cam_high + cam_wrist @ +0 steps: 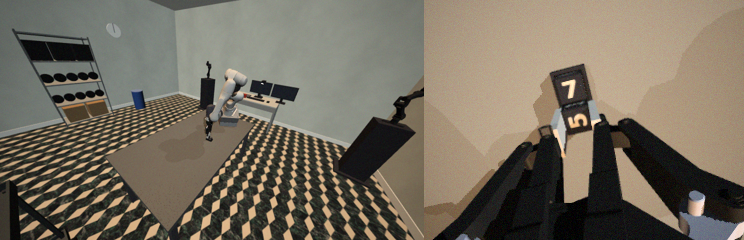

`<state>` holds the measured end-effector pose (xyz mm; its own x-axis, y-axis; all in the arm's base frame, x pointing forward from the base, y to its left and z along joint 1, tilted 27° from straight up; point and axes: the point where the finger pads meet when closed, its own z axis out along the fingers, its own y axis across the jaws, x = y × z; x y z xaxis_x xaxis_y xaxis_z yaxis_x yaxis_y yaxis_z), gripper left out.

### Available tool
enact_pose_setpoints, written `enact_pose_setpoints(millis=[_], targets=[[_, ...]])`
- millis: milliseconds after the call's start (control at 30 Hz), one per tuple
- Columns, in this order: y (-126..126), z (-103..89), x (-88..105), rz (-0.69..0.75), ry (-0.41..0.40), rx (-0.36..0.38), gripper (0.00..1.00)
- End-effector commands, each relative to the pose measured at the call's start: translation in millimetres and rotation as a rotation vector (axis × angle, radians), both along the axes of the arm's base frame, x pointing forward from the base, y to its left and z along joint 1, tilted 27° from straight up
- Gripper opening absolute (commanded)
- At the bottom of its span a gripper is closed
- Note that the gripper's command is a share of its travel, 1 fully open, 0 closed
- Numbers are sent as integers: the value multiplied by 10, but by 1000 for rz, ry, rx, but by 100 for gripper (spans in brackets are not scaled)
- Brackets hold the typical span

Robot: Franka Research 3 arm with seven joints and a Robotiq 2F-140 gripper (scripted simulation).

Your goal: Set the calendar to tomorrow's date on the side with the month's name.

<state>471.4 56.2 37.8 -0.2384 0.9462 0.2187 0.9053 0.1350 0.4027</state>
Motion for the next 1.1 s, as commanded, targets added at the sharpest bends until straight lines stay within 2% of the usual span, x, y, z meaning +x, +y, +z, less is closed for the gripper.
enact_pose_setpoints(millis=[0,1067], targets=[[19,4,9,9,-4,0,16],[43,-68,37,9,-4,0,16]])
